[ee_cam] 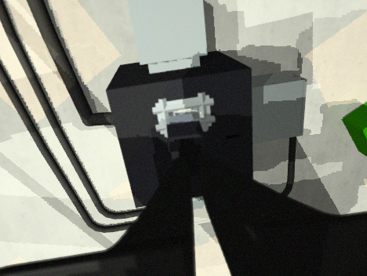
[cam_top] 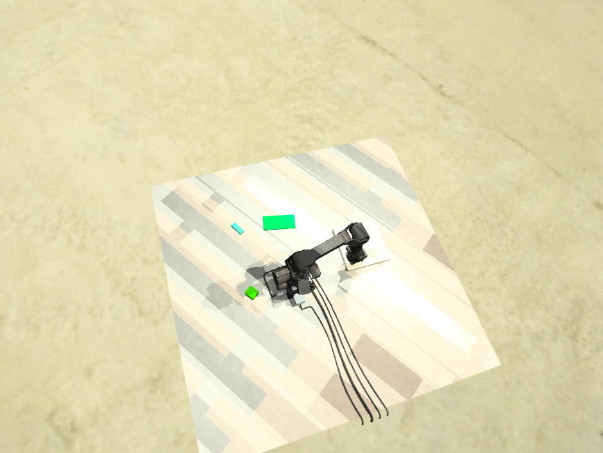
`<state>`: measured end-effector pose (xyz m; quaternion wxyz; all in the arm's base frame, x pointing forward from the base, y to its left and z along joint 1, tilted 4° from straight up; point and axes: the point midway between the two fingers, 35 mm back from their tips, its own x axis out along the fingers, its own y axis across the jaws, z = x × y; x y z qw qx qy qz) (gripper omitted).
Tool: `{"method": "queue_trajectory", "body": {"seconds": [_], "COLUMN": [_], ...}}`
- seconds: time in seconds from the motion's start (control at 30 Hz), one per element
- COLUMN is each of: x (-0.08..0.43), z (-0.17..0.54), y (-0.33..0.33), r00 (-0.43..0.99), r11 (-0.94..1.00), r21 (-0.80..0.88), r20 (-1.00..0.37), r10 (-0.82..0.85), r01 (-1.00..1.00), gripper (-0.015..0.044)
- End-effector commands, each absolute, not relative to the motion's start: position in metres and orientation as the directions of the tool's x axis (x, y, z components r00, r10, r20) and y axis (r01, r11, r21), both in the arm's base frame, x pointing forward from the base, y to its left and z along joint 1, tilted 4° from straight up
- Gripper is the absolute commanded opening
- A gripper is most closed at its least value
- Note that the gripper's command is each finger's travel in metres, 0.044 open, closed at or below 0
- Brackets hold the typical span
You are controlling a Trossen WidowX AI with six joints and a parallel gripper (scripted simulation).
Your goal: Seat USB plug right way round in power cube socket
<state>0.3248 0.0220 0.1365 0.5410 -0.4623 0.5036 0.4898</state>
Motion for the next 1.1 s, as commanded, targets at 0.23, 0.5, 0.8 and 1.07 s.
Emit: {"method": "queue_trajectory", "body": {"seconds": [0.23, 0.5, 0.8, 1.07], "x": [0.326, 0.326, 0.325, 0.325], "z": [0.145, 0.15, 0.155, 0.153], "y": [0.021, 0.021, 0.021, 0.021], "r00": [0.017, 0.017, 0.017, 0.014], "r11": [0.091, 0.091, 0.091, 0.226], "r21": [-0.012, -0.012, -0.011, 0.001], "r20": [-0.998, -0.998, -0.998, -0.998], "r10": [0.065, 0.064, 0.064, 0.064], "r01": [-0.996, -0.996, -0.996, -0.974], "gripper": [0.0, 0.0, 0.0, 0.0]}}
